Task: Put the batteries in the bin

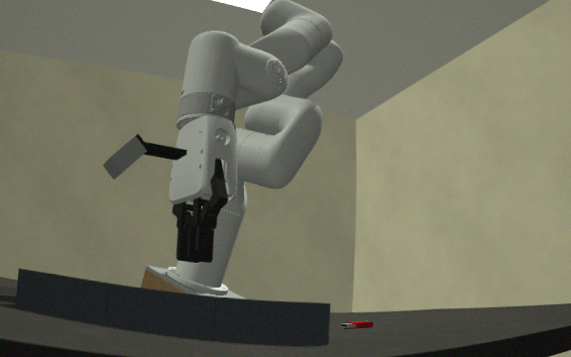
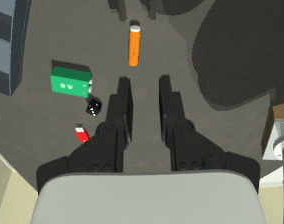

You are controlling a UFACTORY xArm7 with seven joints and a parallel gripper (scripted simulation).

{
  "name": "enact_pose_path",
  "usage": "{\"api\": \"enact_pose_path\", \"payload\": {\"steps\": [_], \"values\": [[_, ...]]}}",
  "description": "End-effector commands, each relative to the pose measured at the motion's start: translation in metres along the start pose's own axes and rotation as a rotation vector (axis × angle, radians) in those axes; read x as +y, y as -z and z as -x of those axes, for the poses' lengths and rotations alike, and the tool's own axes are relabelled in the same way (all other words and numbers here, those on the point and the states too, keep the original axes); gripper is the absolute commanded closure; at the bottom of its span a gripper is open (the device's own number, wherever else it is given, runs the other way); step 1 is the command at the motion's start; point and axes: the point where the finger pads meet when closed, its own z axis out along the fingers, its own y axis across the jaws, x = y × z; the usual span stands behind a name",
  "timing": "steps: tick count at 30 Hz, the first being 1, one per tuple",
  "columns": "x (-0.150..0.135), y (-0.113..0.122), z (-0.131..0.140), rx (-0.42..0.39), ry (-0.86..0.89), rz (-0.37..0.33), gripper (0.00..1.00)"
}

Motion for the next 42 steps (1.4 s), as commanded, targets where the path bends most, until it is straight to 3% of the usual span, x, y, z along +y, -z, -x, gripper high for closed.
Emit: {"api": "enact_pose_path", "payload": {"steps": [1, 42], "values": [[-0.0058, 0.0004, -0.0011, 0.018, -0.138, -0.005, 0.77], [-0.0115, -0.0035, -0.0019, 0.018, -0.138, -0.005, 0.77]]}}
